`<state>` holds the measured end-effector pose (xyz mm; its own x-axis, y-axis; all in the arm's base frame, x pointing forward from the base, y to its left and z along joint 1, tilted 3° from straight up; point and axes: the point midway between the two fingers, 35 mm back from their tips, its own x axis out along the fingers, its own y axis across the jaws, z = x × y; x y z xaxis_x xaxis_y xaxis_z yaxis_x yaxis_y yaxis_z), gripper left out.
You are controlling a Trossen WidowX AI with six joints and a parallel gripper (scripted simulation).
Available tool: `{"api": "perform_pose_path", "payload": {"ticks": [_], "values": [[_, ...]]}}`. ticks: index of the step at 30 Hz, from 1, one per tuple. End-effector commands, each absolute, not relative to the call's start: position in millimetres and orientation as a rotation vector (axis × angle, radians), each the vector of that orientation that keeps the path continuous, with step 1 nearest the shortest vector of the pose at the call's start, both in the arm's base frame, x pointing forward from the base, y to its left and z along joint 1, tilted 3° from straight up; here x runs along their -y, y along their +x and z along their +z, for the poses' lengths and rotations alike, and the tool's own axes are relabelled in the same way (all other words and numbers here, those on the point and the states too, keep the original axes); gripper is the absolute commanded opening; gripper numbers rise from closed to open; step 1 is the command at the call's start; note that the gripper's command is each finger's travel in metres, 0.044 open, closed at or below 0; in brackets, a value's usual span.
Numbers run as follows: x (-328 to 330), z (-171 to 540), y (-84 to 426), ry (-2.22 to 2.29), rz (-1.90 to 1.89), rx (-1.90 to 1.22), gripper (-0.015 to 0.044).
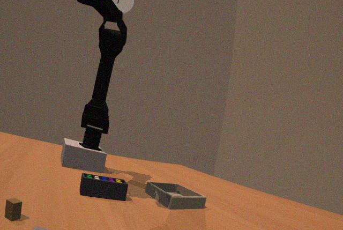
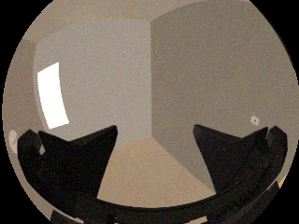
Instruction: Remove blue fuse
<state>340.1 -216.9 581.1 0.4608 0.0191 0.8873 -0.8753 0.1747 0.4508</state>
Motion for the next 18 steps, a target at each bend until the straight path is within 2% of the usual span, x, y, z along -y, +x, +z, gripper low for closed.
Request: {"api": "perform_pose_path", "payload": {"ticks": [1, 7, 13, 18], "values": [[218, 580, 342, 1.237, 0.758, 0.888, 0.0374], [239, 529, 398, 1.279, 0.396, 0.795, 0.0216], [245, 448, 447, 1.246, 0.03, 0.564, 0.006], [236, 367, 470, 1.158, -0.212, 0.289, 0.006]]}}
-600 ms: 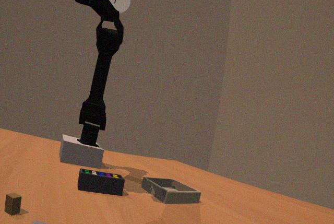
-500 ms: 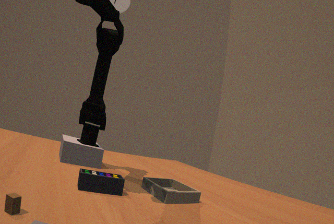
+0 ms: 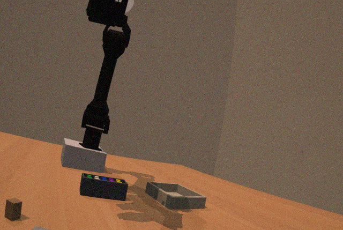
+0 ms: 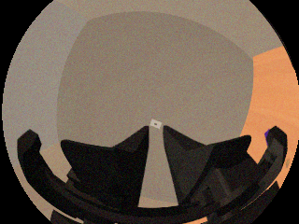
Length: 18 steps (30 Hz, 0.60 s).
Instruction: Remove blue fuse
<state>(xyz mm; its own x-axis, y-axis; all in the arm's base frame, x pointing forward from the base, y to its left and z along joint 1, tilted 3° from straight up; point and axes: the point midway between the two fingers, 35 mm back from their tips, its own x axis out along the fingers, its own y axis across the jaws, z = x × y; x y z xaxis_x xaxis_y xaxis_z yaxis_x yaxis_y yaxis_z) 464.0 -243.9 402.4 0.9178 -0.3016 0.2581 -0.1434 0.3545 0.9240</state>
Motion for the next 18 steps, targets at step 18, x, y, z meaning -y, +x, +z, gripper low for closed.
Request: {"api": "perform_pose_path", "payload": {"ticks": [18], "values": [[122, 101, 374, 0.525, -0.411, -1.01, 0.006]]}}
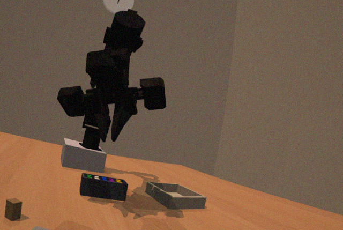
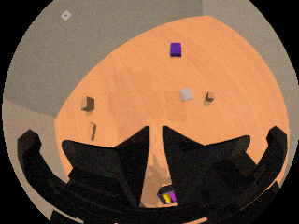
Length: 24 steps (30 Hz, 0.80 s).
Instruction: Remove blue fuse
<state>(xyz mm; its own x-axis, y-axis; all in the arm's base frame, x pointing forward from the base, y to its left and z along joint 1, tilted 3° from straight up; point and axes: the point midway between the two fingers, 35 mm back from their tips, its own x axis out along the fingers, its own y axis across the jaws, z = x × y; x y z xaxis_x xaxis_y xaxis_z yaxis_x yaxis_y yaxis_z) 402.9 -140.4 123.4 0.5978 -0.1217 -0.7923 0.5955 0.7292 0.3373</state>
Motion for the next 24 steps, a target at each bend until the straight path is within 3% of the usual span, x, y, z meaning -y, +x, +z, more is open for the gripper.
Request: {"api": "perform_pose_path", "payload": {"ticks": [1, 7, 24], "values": [[115, 92, 361, 0.482, -0.388, -1.086, 0.006], [74, 58, 288, 0.258, -0.208, -1.478, 0.006], [72, 49, 288, 0.252, -0.201, -1.49, 0.006]]}}
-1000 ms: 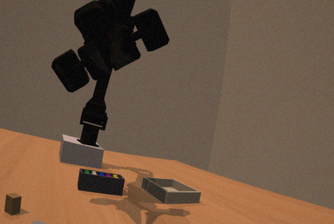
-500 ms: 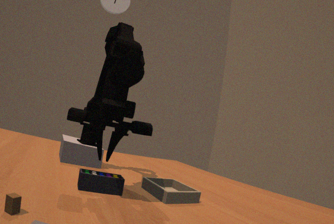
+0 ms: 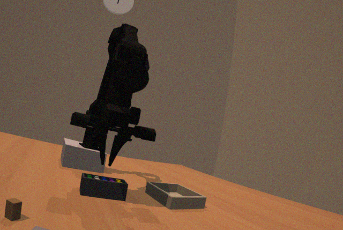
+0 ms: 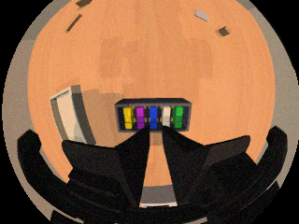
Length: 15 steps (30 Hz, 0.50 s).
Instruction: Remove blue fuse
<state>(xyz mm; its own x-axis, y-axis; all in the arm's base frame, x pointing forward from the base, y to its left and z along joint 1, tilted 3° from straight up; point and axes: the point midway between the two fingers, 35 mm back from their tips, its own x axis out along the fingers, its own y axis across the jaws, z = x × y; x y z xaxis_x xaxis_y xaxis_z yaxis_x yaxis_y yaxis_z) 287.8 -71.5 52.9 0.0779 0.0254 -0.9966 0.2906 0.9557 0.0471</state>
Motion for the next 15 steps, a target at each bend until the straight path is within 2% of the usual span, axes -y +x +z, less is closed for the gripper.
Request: {"api": "perform_pose_path", "payload": {"ticks": [1, 15], "values": [[72, 48, 288, 0.252, -0.201, -1.49, 0.006], [70, 34, 290, 0.252, -0.201, -1.489, 0.006]]}}
